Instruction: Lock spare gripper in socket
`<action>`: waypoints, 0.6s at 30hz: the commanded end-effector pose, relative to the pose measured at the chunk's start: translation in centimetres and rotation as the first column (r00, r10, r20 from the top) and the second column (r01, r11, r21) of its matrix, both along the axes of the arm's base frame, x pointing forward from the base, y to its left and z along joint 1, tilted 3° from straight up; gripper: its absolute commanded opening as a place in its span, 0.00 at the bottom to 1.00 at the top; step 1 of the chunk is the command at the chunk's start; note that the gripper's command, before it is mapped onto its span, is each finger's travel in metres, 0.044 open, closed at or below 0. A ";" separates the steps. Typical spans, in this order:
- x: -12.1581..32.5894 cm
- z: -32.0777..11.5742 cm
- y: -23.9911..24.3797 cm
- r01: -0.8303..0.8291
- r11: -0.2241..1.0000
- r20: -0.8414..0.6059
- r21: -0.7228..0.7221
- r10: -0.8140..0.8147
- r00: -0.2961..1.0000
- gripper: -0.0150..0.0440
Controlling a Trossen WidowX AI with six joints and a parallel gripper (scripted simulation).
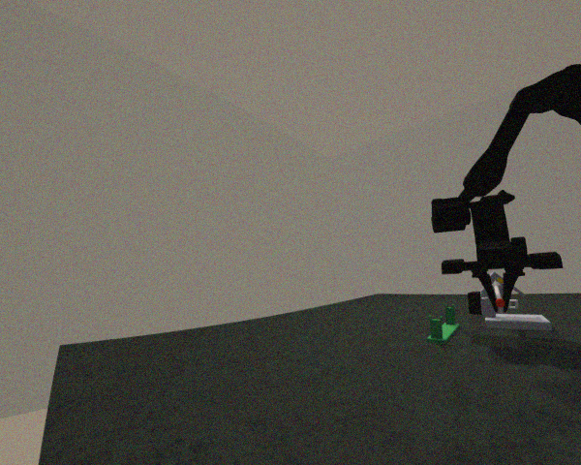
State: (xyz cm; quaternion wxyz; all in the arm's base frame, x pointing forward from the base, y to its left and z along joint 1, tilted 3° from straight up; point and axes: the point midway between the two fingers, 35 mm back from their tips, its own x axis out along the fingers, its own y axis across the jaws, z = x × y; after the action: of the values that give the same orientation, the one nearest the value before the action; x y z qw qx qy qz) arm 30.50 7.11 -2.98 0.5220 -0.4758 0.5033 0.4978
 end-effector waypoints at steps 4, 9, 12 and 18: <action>0.0 0.0 0.0 0.005 1.000 0.002 -0.003 -0.005 1.000 0.25; 0.0 0.0 0.0 0.005 1.000 0.001 0.007 -0.005 1.000 0.25; 0.0 0.2 0.1 0.006 0.999 -0.002 0.050 -0.006 1.000 0.25; 0.0 0.8 0.3 0.007 0.990 -0.002 0.142 -0.007 1.000 0.25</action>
State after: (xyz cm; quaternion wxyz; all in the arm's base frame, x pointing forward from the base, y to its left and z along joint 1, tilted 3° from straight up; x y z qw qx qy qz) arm 30.58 7.12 -2.45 0.5473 -0.4457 0.4828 0.5184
